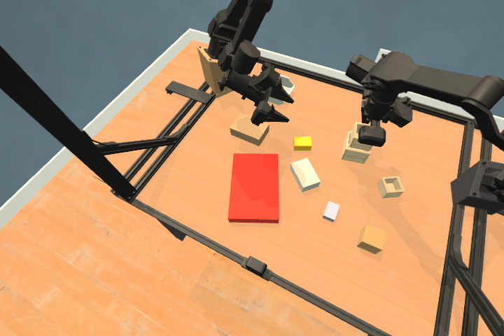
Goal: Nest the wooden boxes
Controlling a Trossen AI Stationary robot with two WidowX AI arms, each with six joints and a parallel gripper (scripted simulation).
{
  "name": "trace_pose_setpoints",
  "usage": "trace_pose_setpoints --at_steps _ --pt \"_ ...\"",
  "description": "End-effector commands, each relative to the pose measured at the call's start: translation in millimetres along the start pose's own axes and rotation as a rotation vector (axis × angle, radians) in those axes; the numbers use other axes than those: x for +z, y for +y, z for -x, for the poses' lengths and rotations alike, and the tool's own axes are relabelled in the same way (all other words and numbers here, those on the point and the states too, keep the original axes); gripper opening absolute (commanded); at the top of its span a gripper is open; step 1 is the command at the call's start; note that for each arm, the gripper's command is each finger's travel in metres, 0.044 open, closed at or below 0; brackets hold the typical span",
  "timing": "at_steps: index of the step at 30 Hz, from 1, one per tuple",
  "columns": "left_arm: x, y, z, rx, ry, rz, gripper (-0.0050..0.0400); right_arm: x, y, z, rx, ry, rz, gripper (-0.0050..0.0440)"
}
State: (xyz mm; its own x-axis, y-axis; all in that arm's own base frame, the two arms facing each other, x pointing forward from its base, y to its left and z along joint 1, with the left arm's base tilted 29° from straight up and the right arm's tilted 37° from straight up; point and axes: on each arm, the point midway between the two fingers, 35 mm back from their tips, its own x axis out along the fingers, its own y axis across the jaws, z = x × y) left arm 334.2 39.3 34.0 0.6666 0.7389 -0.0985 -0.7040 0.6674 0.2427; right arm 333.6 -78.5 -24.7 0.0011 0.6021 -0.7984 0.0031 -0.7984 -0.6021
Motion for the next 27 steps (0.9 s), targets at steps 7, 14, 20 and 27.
trace_pose_setpoints --at_steps 7,14,20,27 --pt "0.2 1.2 -0.5 0.007 0.000 0.007 0.0400 -1.9 -0.2 -3.4 -0.004 -0.001 -0.006 0.0000" --pt "0.2 1.2 -0.5 0.007 0.000 0.007 0.0400 -3.2 0.5 -5.2 -0.004 -0.001 -0.006 0.0000" --pt "0.2 1.2 -0.5 0.007 0.000 0.007 0.0400 -3.2 0.4 -6.4 -0.004 -0.001 -0.006 0.0000" --pt "0.2 1.2 -0.5 0.007 0.000 0.007 0.0400 -3.0 0.1 -7.8 -0.004 -0.001 -0.006 0.0000"
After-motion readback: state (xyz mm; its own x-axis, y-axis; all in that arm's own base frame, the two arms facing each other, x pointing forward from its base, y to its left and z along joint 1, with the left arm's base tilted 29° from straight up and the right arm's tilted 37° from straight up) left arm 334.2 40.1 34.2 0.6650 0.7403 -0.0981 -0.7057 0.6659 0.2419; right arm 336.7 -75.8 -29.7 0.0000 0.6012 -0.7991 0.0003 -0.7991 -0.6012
